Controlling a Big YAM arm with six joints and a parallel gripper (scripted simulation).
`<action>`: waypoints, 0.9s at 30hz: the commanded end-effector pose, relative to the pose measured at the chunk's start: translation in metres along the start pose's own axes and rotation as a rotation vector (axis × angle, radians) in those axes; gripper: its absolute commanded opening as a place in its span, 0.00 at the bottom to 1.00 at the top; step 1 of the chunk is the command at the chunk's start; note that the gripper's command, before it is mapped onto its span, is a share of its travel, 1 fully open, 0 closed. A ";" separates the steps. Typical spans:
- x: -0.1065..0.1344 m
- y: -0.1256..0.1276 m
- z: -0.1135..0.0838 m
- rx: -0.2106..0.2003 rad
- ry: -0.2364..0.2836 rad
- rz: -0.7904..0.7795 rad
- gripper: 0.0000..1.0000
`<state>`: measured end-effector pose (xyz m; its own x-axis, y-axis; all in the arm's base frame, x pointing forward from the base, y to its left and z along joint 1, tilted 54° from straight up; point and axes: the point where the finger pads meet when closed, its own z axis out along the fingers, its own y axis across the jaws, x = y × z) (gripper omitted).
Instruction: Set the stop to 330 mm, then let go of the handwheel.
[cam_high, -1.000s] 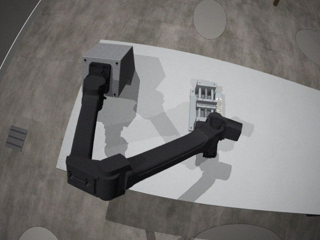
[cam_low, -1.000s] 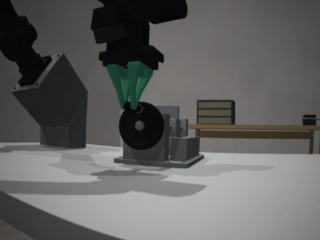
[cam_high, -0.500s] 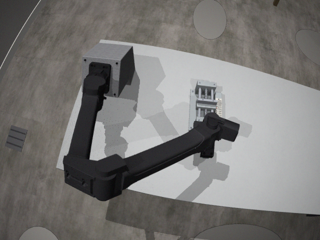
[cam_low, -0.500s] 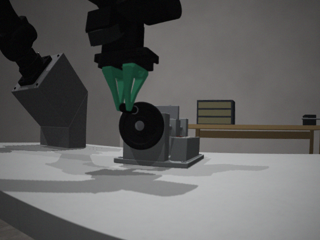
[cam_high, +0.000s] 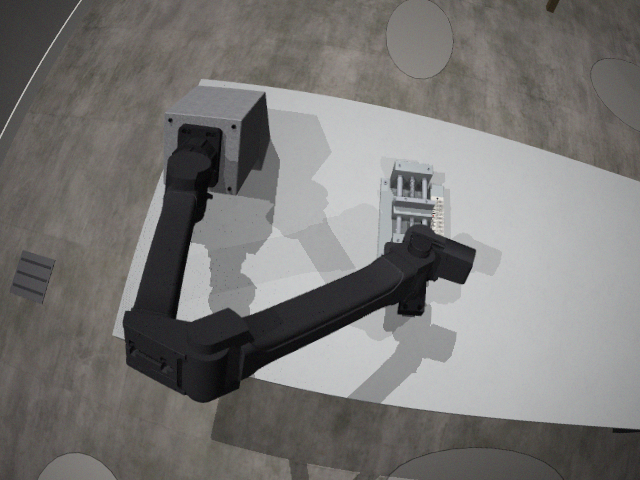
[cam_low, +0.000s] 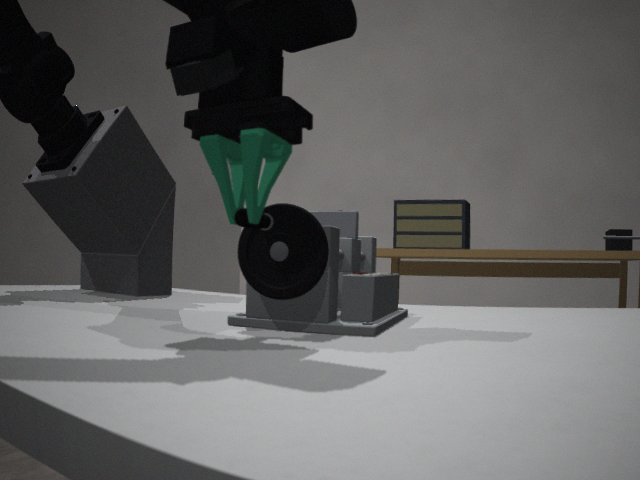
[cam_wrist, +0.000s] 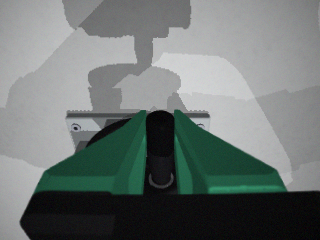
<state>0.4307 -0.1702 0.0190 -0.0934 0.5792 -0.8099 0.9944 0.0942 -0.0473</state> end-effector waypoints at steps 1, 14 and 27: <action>-0.002 -0.017 0.010 0.030 -0.001 -0.005 0.06; -0.001 -0.029 0.018 0.034 0.001 -0.015 0.06; 0.004 -0.031 0.037 0.036 0.003 -0.017 0.06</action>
<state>0.4174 -0.1848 0.0102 -0.0904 0.5802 -0.8094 0.9943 0.0983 -0.0406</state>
